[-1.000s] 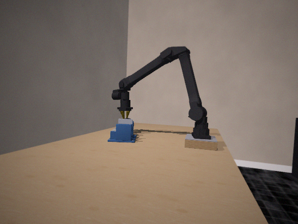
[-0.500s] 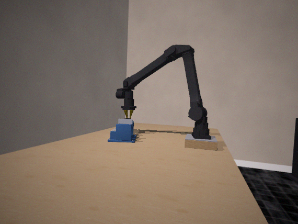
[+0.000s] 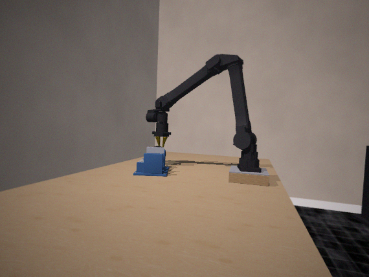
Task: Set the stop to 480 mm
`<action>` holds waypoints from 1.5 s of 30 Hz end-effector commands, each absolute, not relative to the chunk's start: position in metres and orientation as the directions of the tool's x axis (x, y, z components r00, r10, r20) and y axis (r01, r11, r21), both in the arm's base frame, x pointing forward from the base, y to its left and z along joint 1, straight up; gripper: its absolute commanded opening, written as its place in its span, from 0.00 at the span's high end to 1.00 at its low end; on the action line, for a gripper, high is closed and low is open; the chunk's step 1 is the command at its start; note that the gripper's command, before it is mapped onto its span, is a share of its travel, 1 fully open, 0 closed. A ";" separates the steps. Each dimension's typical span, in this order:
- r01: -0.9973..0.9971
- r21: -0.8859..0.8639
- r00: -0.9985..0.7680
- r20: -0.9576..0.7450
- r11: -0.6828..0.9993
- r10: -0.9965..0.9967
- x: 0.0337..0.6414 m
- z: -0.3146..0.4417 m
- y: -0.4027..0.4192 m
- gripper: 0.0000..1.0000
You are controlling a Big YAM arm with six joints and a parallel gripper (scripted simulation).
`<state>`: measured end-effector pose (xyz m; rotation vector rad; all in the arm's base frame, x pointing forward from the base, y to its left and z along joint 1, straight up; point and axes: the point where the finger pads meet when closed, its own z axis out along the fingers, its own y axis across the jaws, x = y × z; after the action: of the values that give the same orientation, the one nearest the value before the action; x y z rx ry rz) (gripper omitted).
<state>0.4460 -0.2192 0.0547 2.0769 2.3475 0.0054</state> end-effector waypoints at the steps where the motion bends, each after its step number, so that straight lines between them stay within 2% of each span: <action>1: 0.992 0.021 -0.122 -0.020 0.123 0.992 0.436 0.073 -0.226 0.94; 45: 0.992 0.006 -0.123 -0.012 0.123 0.992 0.424 0.030 -0.229 0.94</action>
<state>0.4324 -0.2209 0.0418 2.0636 2.3399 0.0149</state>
